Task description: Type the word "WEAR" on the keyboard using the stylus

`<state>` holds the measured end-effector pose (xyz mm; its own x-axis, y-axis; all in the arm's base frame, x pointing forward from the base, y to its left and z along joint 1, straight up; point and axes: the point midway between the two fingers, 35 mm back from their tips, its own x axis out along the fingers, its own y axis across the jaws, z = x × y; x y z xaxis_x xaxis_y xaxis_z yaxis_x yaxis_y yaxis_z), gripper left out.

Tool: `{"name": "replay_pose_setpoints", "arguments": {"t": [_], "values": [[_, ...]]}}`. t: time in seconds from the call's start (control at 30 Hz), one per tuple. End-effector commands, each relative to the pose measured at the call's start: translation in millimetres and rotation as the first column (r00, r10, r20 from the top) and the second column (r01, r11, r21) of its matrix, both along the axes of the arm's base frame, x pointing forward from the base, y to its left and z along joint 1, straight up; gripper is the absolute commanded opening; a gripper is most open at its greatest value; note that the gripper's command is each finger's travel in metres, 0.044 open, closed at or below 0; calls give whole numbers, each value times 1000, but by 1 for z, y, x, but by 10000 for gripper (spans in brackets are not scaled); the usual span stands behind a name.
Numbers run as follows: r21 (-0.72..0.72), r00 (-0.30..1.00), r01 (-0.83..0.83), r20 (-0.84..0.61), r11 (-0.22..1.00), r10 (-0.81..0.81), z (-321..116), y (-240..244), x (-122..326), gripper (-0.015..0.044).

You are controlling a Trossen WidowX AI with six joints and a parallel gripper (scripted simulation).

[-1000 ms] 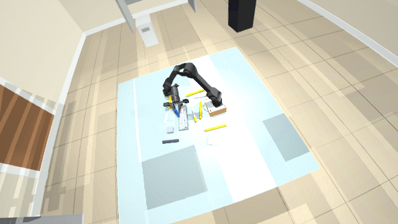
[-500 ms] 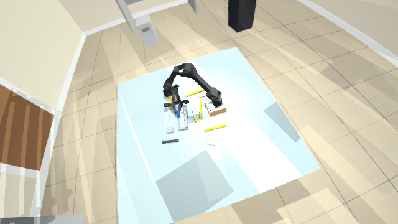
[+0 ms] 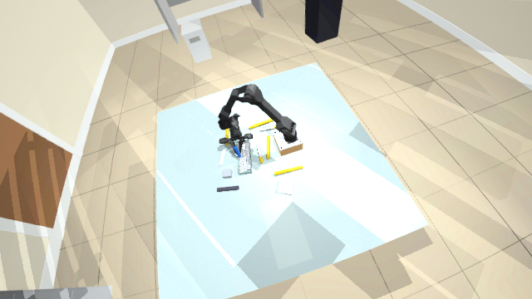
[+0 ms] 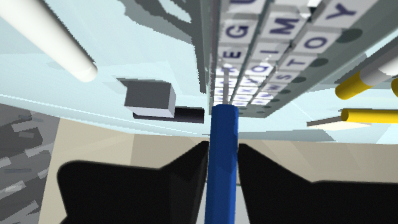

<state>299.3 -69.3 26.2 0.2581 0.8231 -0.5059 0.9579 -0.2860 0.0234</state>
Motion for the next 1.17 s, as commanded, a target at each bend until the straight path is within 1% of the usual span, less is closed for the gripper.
{"name": "replay_pose_setpoints", "arguments": {"t": [0.0,0.43,0.73,1.13], "values": [[-3,1000,-3,2,1000,3,-2,0,0,81],[-3,1000,-3,2,1000,3,-1,0,0,81],[-3,1000,-3,2,1000,3,35,0,-1,81],[0,1000,-1,-1,1000,1,32,0,-1,81]]}}
